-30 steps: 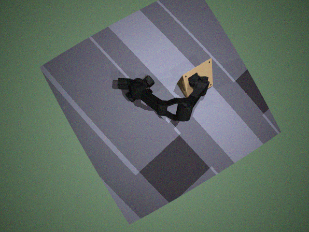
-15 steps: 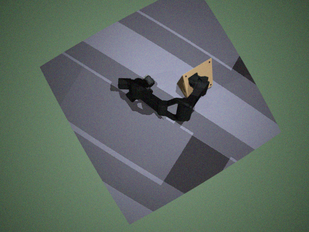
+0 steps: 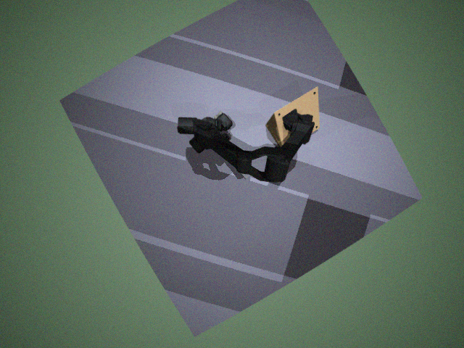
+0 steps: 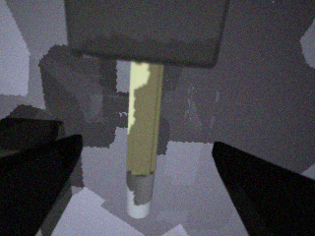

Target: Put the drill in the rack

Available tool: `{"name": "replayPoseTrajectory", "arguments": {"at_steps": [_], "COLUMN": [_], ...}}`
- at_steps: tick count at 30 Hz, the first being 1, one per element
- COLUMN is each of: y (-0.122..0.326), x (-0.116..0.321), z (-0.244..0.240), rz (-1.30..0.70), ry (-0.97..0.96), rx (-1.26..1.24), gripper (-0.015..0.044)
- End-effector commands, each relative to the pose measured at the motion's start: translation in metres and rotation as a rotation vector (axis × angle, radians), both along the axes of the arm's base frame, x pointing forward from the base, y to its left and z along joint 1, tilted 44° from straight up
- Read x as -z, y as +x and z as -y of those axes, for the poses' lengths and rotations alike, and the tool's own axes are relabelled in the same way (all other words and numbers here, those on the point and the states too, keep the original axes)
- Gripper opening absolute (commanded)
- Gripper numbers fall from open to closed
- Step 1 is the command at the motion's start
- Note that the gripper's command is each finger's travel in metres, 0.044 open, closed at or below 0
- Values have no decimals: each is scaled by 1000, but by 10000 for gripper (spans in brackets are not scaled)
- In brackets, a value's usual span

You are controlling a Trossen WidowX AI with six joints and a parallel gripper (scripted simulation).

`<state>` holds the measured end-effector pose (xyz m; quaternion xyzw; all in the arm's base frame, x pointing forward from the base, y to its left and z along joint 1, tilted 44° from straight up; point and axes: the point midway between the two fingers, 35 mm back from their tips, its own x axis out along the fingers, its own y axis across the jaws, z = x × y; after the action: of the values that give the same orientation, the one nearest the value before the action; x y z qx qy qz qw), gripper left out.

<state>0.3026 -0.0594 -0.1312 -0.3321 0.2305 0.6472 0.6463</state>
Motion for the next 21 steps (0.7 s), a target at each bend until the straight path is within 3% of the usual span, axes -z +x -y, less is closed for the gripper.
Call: {"name": "replayPoseTrajectory", "arguments": {"at_steps": [1, 21], "y": [-2, -4], "x": [0, 0], "z": [-2, -3], "rz": [-7, -7], "ry": [6, 6], "rx": [4, 4], "gripper": [440, 440]}}
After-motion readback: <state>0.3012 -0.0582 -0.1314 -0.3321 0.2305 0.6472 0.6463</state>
